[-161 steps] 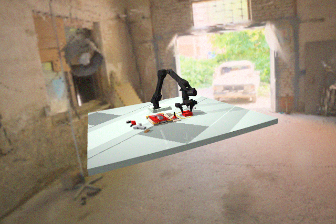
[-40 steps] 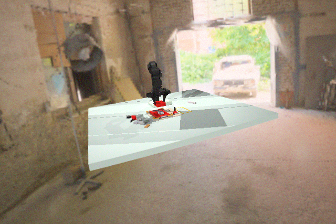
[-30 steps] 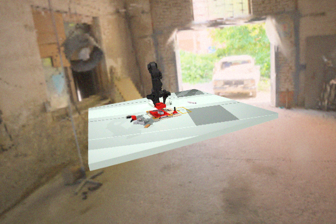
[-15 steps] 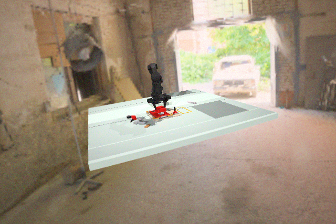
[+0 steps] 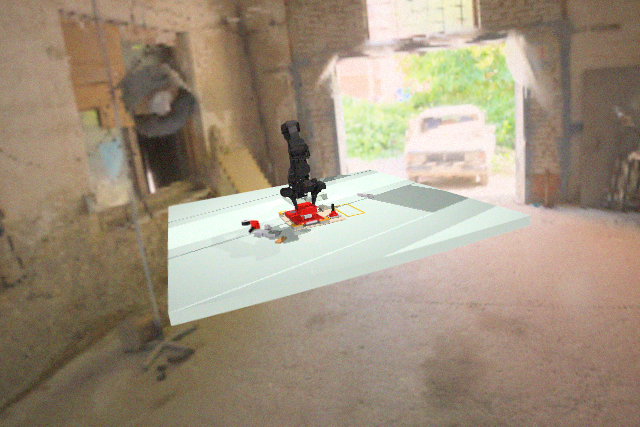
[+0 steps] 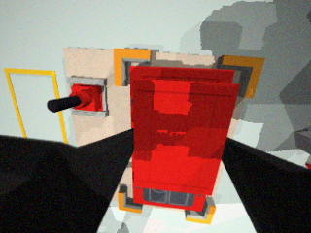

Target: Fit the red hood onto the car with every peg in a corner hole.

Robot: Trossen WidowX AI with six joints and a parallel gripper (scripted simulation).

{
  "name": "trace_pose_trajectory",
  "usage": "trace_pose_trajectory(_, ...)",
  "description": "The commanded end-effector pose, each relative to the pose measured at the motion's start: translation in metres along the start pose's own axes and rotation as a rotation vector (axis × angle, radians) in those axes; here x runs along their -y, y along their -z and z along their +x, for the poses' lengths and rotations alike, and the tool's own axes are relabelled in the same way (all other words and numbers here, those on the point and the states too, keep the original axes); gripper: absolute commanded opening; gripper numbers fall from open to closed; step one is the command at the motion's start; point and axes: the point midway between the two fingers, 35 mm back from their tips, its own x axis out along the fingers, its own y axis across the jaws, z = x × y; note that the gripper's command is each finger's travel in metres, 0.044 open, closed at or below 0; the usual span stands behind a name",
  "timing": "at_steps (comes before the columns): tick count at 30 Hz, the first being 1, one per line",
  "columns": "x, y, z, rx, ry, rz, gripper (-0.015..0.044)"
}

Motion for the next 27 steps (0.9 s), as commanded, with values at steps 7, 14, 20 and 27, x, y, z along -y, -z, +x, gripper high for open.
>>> trace_pose_trajectory(7, 0.0006, -0.0001, 0.0013, -0.002, 0.003, -0.004, 0.0000)
trace_pose_trajectory(14, 0.0006, -0.0002, 0.0038, -0.002, 0.003, -0.004, 0.0000)
trace_pose_trajectory(20, 0.0006, -0.0002, 0.0062, -0.002, 0.003, -0.004, 0.0000)
trace_pose_trajectory(27, 0.0006, -0.0002, 0.0089, -0.002, 0.003, -0.004, 0.0000)
